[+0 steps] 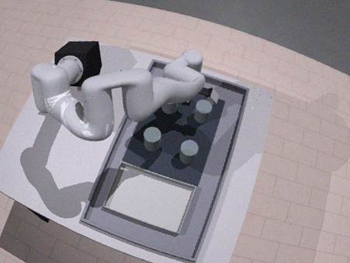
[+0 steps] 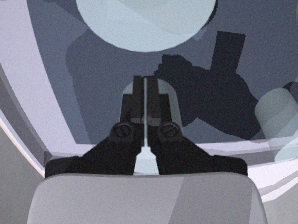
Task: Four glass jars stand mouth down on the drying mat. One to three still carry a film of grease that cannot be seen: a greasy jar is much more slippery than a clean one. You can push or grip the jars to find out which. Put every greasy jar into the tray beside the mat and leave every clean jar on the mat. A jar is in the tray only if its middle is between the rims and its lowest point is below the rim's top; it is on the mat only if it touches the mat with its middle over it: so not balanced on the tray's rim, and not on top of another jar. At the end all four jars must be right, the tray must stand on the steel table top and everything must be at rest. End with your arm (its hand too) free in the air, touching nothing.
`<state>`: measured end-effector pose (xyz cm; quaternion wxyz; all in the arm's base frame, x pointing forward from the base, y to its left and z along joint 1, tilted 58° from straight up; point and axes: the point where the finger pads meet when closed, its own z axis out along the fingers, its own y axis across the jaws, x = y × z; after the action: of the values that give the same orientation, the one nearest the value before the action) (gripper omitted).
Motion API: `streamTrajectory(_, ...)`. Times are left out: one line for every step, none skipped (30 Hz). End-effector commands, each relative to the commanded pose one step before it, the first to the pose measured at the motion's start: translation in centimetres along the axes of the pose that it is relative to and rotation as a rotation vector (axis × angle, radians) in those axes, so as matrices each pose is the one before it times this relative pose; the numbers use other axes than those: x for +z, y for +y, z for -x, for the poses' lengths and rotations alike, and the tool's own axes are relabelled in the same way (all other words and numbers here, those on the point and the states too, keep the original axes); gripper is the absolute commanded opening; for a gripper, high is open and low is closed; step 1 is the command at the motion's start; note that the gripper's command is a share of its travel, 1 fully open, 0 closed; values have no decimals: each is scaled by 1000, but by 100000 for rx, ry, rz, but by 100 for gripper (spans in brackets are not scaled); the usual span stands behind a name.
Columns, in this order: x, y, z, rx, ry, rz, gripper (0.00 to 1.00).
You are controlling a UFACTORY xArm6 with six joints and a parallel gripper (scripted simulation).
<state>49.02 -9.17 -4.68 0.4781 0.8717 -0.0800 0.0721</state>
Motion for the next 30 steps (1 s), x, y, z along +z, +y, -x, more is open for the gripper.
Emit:
streamTrajectory(-136, -31, -114, 88, 278, -157, 0)
streamTrajectory(0, 0, 0, 0, 0, 0, 0)
streamTrajectory(0, 0, 0, 0, 0, 0, 0)
streamTrajectory(0, 0, 0, 0, 0, 0, 0)
streamTrajectory(0, 0, 0, 0, 0, 0, 0)
streamTrajectory(0, 0, 0, 0, 0, 0, 0)
streamTrajectory(0, 0, 0, 0, 0, 0, 0)
streamTrajectory(0, 0, 0, 0, 0, 0, 0)
streamTrajectory(0, 0, 0, 0, 0, 0, 0)
streamTrajectory(0, 0, 0, 0, 0, 0, 0)
streamTrajectory(0, 0, 0, 0, 0, 0, 0)
streamTrajectory(0, 0, 0, 0, 0, 0, 0)
streamTrajectory(0, 0, 0, 0, 0, 0, 0)
streamTrajectory(-764, 0, 0, 0, 0, 0, 0)
streamTrajectory(-764, 0, 0, 0, 0, 0, 0)
streamTrajectory(-764, 0, 0, 0, 0, 0, 0)
streamTrajectory(-764, 0, 0, 0, 0, 0, 0)
streamTrajectory(-764, 0, 0, 0, 0, 0, 0)
streamTrajectory(-764, 0, 0, 0, 0, 0, 0)
streamTrajectory(-764, 0, 0, 0, 0, 0, 0)
streamTrajectory(-764, 0, 0, 0, 0, 0, 0)
streamTrajectory(-764, 0, 0, 0, 0, 0, 0)
streamTrajectory(-764, 0, 0, 0, 0, 0, 0)
streamTrajectory(0, 0, 0, 0, 0, 0, 0)
streamTrajectory(0, 816, 47, 0, 0, 0, 0)
streamTrajectory(0, 816, 47, 0, 0, 0, 0)
streamTrajectory(0, 816, 47, 0, 0, 0, 0)
streamTrajectory(0, 0, 0, 0, 0, 0, 0)
streamTrajectory(0, 0, 0, 0, 0, 0, 0)
streamTrajectory(0, 816, 47, 0, 0, 0, 0)
